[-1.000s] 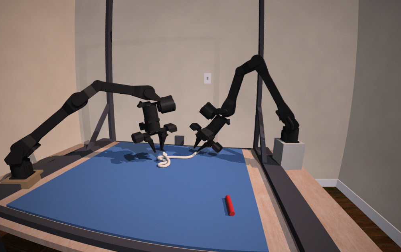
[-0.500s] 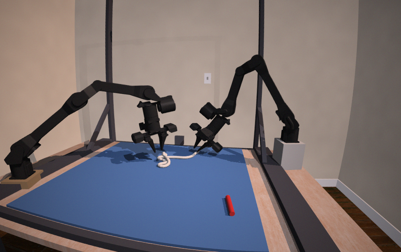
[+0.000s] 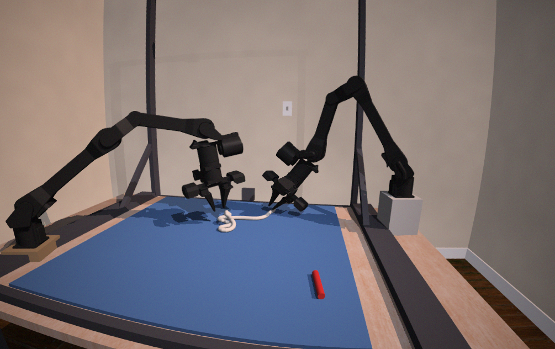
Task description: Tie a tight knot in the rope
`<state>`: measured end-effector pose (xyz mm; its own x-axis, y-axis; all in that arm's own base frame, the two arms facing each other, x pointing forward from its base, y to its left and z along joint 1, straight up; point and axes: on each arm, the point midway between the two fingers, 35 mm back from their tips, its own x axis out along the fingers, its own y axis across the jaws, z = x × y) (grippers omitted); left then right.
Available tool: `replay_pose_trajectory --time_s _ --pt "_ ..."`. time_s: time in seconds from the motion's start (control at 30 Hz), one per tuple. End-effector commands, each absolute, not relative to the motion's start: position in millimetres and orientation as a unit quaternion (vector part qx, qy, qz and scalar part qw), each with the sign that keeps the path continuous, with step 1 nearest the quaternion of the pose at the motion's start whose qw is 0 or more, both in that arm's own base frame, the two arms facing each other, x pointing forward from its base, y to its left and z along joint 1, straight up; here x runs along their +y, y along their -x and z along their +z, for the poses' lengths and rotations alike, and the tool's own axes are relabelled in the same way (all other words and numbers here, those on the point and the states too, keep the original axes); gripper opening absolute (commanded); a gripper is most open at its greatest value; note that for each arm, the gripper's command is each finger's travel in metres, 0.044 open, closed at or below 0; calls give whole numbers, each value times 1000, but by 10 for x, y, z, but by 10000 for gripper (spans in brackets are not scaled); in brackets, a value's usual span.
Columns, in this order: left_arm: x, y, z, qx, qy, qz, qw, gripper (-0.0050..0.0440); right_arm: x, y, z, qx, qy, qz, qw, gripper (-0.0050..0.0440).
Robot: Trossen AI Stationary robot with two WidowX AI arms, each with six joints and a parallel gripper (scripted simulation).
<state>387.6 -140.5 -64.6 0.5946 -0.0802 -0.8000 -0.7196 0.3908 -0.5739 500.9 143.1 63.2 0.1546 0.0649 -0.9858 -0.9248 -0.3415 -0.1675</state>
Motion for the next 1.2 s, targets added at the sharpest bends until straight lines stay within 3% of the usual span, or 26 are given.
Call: replay_pose_trajectory --time_s 0.0,1.17 --pt "-1404 -3870 -661 395 508 221 733 53 1437 -5038 746 344 618 539 458 140" --pt "-1404 -3870 -661 395 508 221 733 45 1443 -5059 472 354 611 548 450 140"
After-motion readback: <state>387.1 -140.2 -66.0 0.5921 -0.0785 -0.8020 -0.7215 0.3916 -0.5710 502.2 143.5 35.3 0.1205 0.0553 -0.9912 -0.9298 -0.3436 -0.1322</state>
